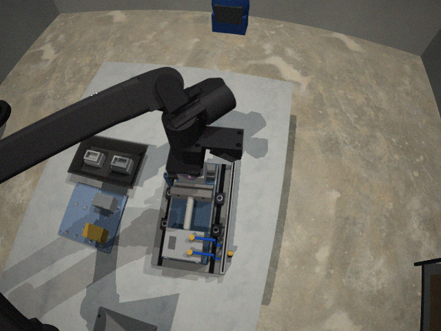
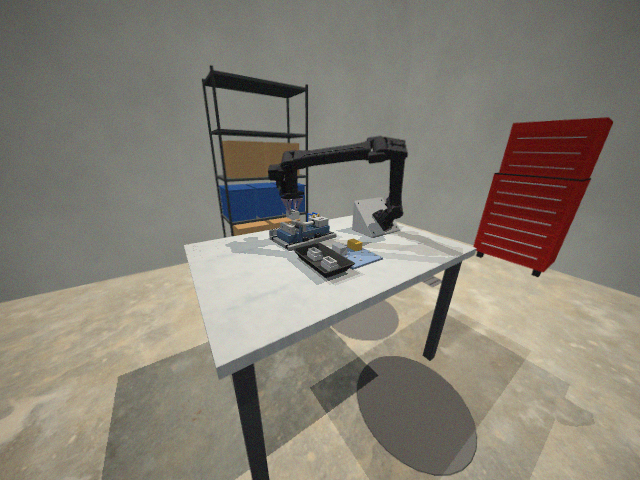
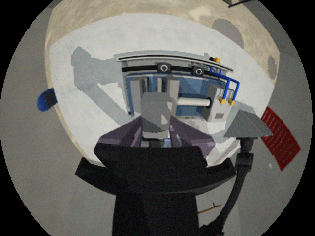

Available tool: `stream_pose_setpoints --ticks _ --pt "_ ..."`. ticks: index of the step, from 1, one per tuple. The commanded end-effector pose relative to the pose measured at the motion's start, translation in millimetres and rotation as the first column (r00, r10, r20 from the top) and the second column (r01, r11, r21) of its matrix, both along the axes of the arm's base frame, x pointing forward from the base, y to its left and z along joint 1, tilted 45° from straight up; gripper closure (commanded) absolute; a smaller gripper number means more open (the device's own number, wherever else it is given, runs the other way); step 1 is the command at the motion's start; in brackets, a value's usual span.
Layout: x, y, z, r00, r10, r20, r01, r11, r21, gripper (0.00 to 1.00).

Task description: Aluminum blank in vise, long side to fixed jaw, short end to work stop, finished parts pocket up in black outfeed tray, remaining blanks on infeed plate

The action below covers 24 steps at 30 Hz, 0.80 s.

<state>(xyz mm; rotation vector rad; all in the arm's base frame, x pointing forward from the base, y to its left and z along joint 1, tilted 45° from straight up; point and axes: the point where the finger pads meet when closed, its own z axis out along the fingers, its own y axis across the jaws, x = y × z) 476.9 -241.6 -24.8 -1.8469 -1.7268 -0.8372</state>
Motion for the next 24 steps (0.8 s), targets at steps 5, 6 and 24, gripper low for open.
stream_pose_setpoints --ticks 5,6,24 --pt "12.5 -20.9 9.7 0.999 -0.002 0.038 0.003 1.000 -0.029 1.00" --pt "12.1 -21.7 9.5 0.999 -0.003 0.037 0.004 1.000 -0.028 1.00" --pt "10.4 -29.7 14.9 0.999 -0.015 0.039 0.017 0.999 -0.031 1.00"
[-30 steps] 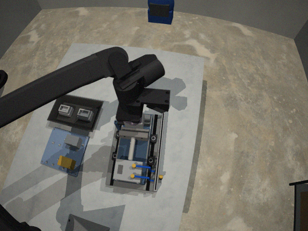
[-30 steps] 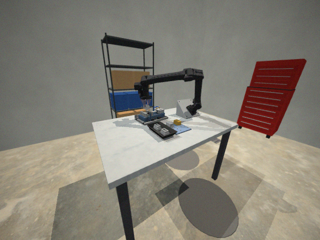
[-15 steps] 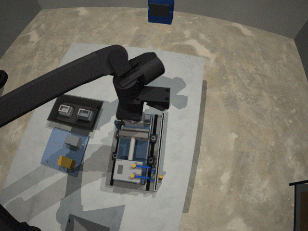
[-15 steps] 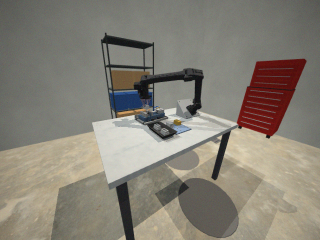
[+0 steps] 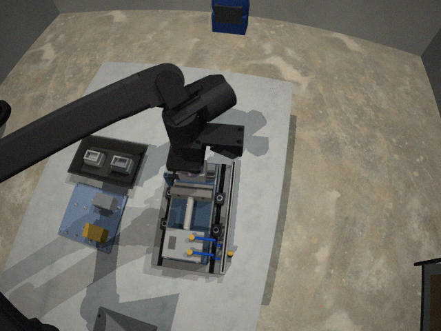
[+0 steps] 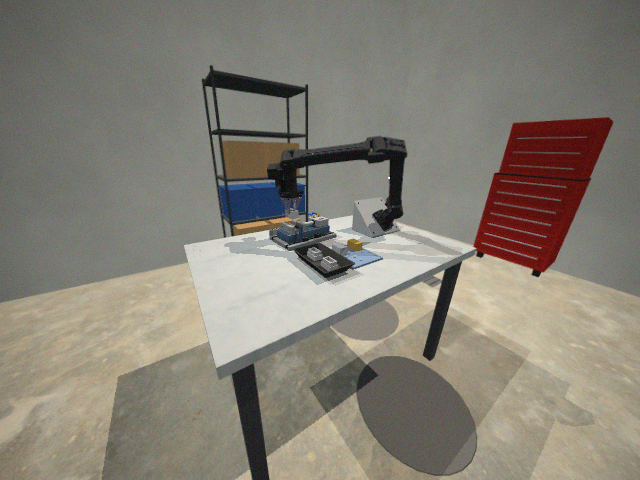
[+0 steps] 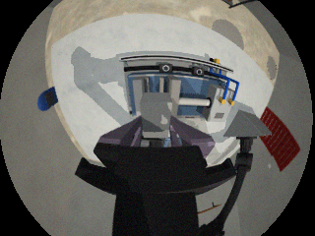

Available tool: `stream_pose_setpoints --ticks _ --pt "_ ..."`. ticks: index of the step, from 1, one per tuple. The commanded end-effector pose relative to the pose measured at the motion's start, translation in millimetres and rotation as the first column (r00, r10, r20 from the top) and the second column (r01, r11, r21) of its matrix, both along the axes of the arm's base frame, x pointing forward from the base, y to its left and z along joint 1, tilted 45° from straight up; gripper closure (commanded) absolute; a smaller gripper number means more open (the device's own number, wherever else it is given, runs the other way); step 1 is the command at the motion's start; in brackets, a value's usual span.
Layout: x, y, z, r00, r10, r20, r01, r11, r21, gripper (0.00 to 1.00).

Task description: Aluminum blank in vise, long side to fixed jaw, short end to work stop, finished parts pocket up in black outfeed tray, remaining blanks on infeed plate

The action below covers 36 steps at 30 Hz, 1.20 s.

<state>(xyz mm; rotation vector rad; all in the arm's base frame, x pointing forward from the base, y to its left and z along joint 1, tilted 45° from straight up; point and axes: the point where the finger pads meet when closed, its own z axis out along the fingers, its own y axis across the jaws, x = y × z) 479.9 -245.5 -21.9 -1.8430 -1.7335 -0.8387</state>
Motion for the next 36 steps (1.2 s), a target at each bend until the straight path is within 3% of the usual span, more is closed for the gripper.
stream_pose_setpoints --ticks 1,36 --pt "7.5 -25.6 12.1 0.999 -0.019 0.036 0.020 0.999 -0.029 1.00" --pt "10.3 -21.6 12.4 0.999 -0.011 0.038 0.012 0.999 -0.031 1.00"
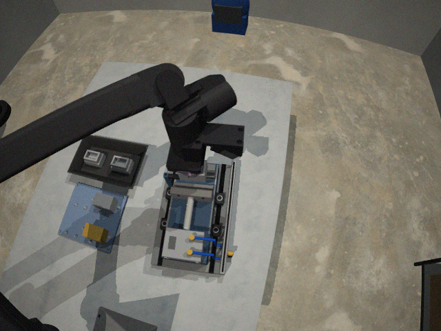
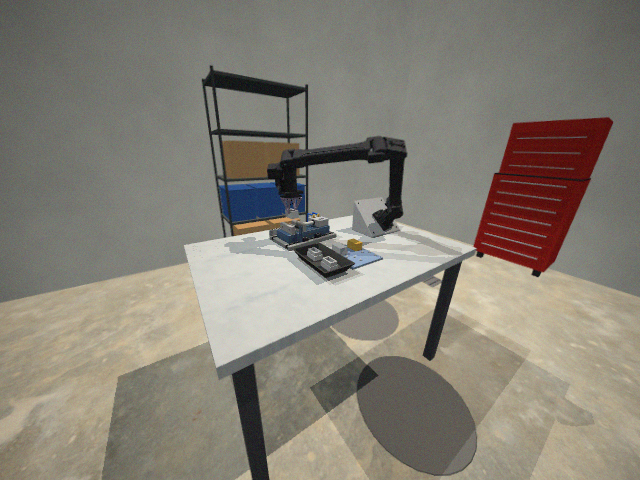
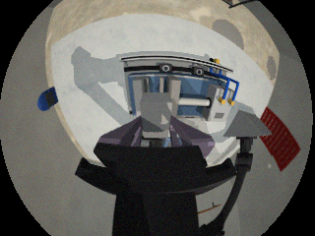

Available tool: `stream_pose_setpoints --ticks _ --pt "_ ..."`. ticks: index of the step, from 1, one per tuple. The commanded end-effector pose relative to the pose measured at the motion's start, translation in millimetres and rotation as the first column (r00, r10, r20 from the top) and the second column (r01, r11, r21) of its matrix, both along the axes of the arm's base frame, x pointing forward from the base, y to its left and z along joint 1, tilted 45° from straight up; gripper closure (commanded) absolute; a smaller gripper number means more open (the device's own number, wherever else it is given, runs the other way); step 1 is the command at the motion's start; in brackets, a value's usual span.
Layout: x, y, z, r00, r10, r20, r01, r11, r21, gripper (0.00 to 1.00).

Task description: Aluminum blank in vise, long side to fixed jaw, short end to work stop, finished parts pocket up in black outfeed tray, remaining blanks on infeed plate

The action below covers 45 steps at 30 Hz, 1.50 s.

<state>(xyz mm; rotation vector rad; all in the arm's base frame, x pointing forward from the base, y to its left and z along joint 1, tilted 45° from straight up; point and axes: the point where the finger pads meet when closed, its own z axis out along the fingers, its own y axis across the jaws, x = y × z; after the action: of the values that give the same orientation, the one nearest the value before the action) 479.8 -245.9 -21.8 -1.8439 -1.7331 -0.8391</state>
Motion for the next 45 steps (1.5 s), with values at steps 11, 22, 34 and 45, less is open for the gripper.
stream_pose_setpoints --ticks 11,22,34,45 --pt "11.7 -17.4 9.2 0.999 -0.007 0.038 0.009 0.999 -0.032 1.00" --pt "8.0 0.9 -3.1 1.000 0.001 0.013 -0.001 1.000 -0.014 1.00" --pt "8.6 5.0 -7.7 1.000 -0.006 0.015 0.006 1.000 -0.015 1.00" --pt "10.9 9.6 -7.2 1.000 -0.002 0.022 0.002 1.000 -0.020 1.00"
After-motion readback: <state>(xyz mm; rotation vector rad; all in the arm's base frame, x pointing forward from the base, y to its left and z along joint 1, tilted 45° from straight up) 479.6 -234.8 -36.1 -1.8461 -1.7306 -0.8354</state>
